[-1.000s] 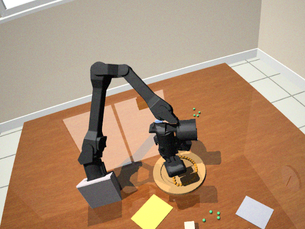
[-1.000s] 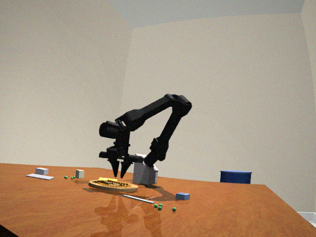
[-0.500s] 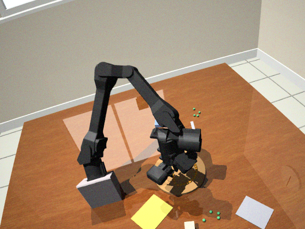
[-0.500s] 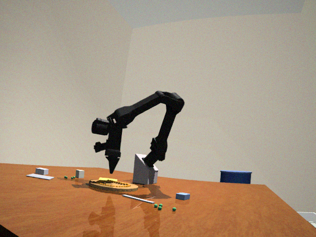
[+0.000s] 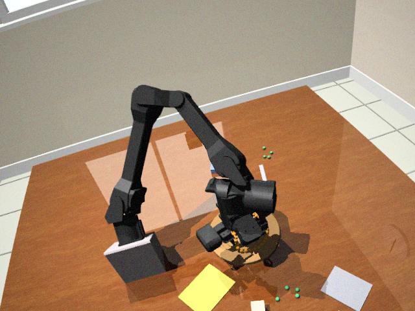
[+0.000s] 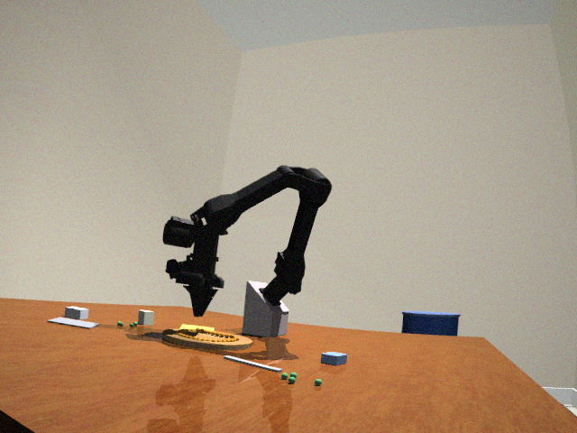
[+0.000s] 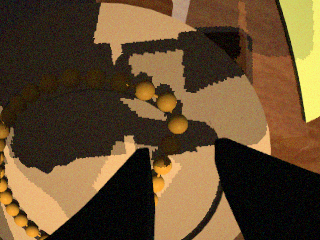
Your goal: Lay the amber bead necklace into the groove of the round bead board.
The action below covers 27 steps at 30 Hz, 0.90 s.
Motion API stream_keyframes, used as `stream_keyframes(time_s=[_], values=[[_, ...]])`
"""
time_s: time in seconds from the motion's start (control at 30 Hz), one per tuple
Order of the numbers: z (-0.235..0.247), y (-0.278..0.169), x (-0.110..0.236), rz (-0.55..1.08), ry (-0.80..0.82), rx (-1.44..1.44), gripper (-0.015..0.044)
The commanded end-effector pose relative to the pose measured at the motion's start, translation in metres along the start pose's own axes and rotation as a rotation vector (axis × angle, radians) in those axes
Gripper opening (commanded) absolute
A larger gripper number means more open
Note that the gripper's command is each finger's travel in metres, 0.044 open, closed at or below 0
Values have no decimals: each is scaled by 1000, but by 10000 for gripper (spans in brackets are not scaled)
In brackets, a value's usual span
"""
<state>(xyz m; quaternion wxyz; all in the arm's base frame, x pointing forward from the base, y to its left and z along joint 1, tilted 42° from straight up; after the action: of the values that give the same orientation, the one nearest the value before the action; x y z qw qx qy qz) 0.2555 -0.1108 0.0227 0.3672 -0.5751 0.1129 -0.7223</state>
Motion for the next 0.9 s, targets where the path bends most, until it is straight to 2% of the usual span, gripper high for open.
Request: stream_keyframes(time_s=[0.0, 0.03, 0.13, 0.87], values=[[-1, -1, -11, 7, -6, -9, 120], [0, 0, -2, -1, -1, 0, 120], [0, 0, -4, -1, -2, -1, 120], [-1, -1, -36, 8, -6, -9, 120]])
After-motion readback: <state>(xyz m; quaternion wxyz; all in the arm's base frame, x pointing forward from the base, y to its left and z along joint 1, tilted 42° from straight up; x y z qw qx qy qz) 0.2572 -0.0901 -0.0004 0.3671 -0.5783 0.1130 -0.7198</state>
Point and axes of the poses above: the point midway between the two fingers, 35 mm back from their tips, its own x axis back along the fingers, its own z axis across the jaws, y = z × x, the point moved 10 cm from there along x, back along the fingers, and after that the axes turned 9 degrees about x, right-handed, at the moved point
